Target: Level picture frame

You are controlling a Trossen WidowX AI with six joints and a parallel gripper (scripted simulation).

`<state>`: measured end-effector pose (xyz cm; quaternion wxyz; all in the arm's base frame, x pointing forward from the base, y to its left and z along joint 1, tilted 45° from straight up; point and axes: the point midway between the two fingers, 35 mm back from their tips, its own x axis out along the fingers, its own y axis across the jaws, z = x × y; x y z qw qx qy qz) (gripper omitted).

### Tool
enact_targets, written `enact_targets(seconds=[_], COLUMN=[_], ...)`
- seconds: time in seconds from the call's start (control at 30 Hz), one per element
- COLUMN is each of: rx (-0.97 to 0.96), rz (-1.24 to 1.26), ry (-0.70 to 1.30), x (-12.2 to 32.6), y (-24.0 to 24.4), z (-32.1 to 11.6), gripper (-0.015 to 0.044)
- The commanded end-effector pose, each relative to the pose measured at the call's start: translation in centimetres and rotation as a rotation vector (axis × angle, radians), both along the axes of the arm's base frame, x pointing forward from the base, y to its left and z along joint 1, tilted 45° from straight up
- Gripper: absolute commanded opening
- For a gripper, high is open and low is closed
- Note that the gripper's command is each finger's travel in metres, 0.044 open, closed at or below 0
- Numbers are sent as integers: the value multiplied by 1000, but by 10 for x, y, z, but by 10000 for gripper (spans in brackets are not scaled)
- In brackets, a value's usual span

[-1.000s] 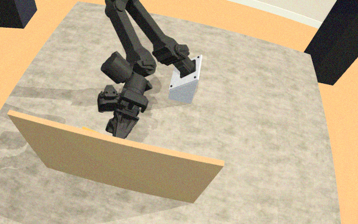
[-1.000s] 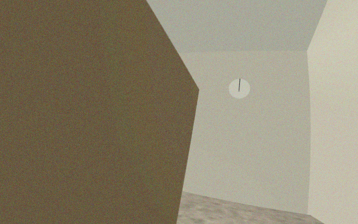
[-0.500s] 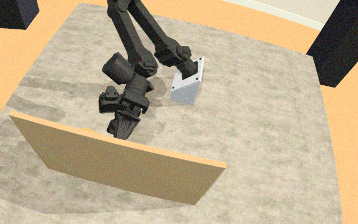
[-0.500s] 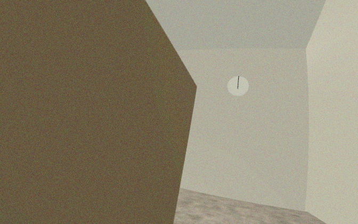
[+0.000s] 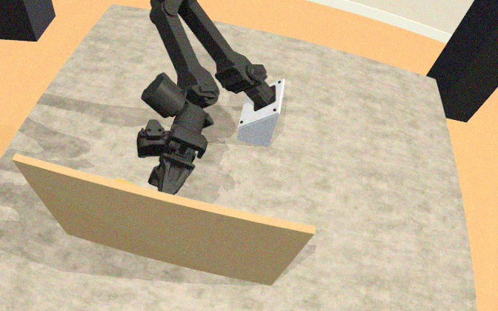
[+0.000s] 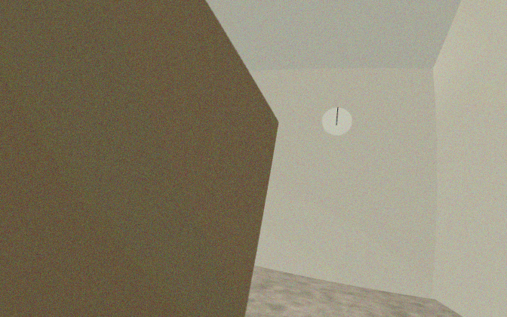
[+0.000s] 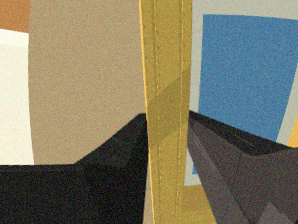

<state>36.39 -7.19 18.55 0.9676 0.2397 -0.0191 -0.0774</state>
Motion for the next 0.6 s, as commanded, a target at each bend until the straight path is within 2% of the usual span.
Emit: enact_targets(seconds=[0.0, 0.57], rx=[-1, -1], rz=[8, 8], ry=[-15, -15], x=[0, 0], y=[1, 1], z=[8, 8], gripper=[0, 0])
